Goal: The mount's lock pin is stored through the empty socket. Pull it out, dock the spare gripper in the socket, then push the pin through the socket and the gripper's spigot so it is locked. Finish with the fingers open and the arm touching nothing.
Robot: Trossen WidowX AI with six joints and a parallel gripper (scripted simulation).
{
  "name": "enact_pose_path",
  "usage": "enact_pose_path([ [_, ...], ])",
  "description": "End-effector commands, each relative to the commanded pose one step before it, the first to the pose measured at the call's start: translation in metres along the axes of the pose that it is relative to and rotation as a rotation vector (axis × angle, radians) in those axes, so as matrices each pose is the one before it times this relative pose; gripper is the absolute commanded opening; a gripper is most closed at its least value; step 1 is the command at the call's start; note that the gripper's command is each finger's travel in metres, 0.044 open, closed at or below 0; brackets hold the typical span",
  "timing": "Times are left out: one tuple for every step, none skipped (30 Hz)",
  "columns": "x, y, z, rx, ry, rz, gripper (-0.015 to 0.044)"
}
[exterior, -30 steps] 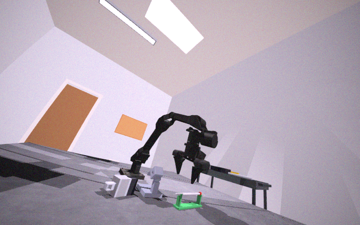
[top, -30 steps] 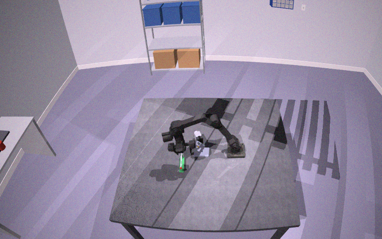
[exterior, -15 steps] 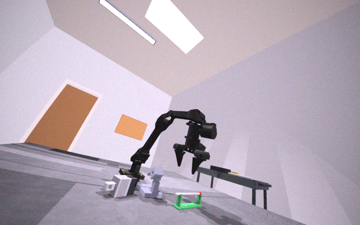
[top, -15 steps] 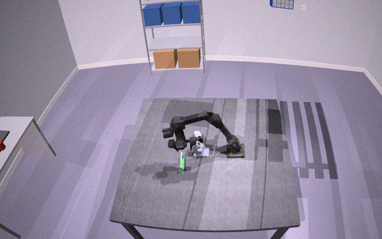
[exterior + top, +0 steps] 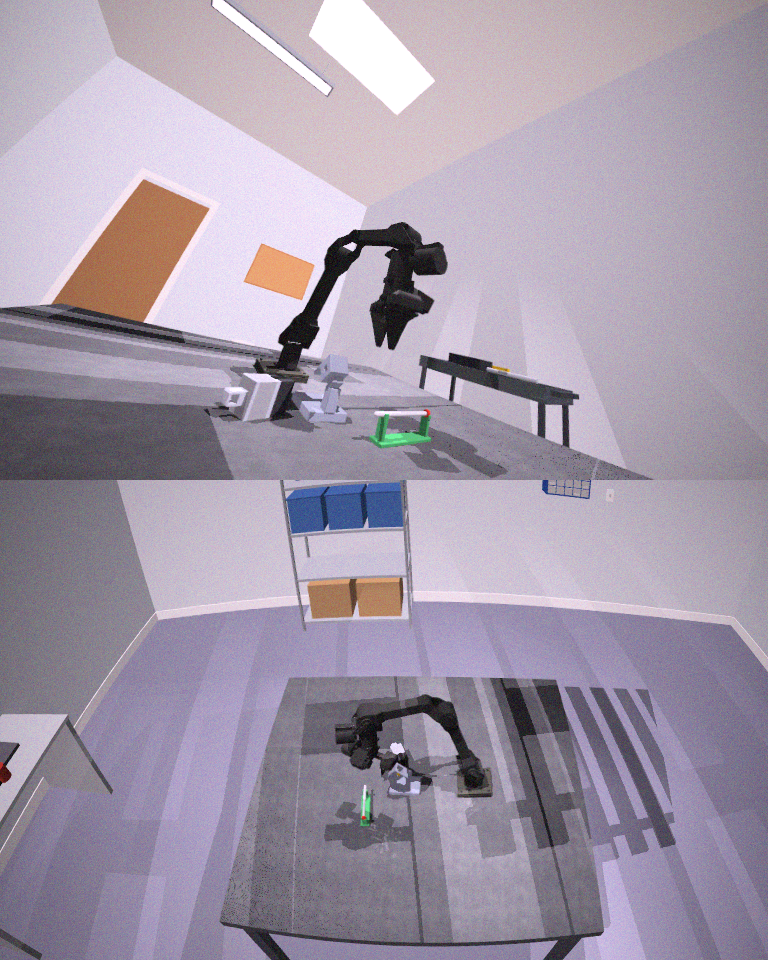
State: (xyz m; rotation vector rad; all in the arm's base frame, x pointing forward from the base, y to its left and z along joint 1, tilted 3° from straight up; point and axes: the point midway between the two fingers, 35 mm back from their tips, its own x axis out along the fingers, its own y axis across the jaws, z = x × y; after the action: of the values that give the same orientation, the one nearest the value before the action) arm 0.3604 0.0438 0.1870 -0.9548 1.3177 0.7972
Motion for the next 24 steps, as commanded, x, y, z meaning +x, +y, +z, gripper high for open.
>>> enact_pose_path([
  [0.00358,-0.00935,-0.05964,0.7086,0.05742,-0.24691,0.0440],
  [0.00208,-0.00650,-0.00664,0.1149,-0.00366,-0.03863,0.0440],
  [0.00220,-0.00694,-0.00615,0.1154,-0.00685,-0.03818,0.0440],
  [0.00231,-0.00736,-0.00563,0.1158,-0.00997,-0.03748,0.0440],
  [0.00135,-0.00431,-0.00278,0.0644,-0.00685,-0.02038,0.0440],
  [0.00115,-0.00367,-0.00216,0.0536,-0.00639,-0.01668,0.0440],
  [0.00118,-0.00377,-0.00206,0.0542,-0.00708,-0.01657,0.0440],
  [0.00120,-0.00385,-0.00194,0.0545,-0.00775,-0.01635,0.0440],
  [0.00122,-0.00393,-0.00182,0.0548,-0.00840,-0.01611,0.0440],
  [0.00124,-0.00400,-0.00169,0.0551,-0.00905,-0.01584,0.0440],
  [0.00126,-0.00406,-0.00156,0.0551,-0.00966,-0.01549,0.0440],
  [0.00127,-0.00411,-0.00143,0.0552,-0.01026,-0.01511,0.0440],
  [0.00129,-0.00418,-0.00129,0.0555,-0.01088,-0.01476,0.0440],
  [0.00130,-0.00422,-0.00115,0.0556,-0.01144,-0.01434,0.0440],
  [0.00131,-0.00427,-0.00101,0.0558,-0.01202,-0.01392,0.0440],
  [0.00132,-0.00431,-0.00087,0.0558,-0.01255,-0.01345,0.0440],
  [0.00133,-0.00434,-0.00073,0.0559,-0.01307,-0.01296,0.0440],
  [0.00133,-0.00437,-0.00058,0.0560,-0.01357,-0.01245,0.0440],
  [0.00134,-0.00440,-0.00043,0.0561,-0.01407,-0.01194,0.0440],
  [0.00110,-0.00449,-0.00064,0.0587,-0.01508,-0.01206,0.0440],
  [0.00111,-0.00451,-0.00047,0.0586,-0.01555,-0.01135,0.0440],
  [0.00111,-0.00450,-0.00029,0.0583,-0.01591,-0.01058,0.0440],
  [0.00111,-0.00449,-0.00012,0.0579,-0.01624,-0.00981,0.0440],
  [0.00110,-0.00447,0.00005,0.0576,-0.01653,-0.00904,0.0440],
])
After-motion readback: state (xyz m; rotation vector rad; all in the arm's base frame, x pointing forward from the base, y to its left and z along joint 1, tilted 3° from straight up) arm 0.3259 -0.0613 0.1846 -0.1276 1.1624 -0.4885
